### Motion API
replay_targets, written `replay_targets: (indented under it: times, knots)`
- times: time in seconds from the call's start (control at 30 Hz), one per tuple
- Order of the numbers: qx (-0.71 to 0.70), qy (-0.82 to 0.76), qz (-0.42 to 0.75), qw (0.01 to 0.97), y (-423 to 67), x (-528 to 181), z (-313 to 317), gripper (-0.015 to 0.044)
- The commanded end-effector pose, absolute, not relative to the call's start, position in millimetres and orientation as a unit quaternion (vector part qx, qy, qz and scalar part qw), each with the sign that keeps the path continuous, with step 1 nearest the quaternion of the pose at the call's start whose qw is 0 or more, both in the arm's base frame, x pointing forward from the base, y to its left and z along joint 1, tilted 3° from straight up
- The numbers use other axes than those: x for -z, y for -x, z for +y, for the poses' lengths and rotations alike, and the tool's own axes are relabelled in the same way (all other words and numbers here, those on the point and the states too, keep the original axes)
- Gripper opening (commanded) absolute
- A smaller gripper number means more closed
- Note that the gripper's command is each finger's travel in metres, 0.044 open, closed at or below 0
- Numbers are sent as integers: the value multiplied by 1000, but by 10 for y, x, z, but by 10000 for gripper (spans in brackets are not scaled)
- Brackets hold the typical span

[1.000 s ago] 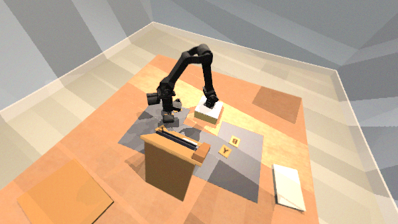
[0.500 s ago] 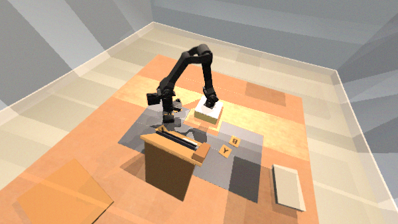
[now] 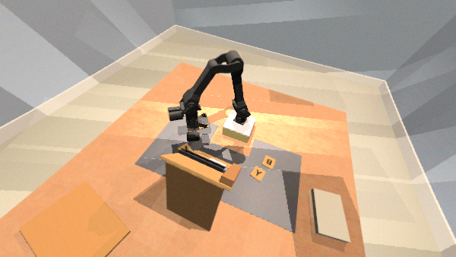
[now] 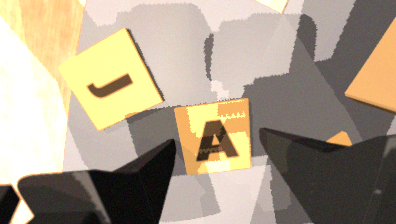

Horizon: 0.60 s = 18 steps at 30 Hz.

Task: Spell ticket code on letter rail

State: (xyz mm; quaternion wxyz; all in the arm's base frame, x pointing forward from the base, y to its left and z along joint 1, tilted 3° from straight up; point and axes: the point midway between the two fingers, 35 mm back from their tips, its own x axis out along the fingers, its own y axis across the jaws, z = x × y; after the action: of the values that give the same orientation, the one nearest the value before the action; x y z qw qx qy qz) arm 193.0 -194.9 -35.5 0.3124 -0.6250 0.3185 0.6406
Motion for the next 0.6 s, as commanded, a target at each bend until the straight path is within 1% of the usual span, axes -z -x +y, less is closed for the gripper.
replay_targets:
  times: [0.0,0.1,0.57]
  knots:
    - [-642,624,320,309,-1920,366,-1955,340]
    - [-642,624,320,309,-1920,366,-1955,340]
    - [-642,624,320,309,-1929,366,-1950,247]
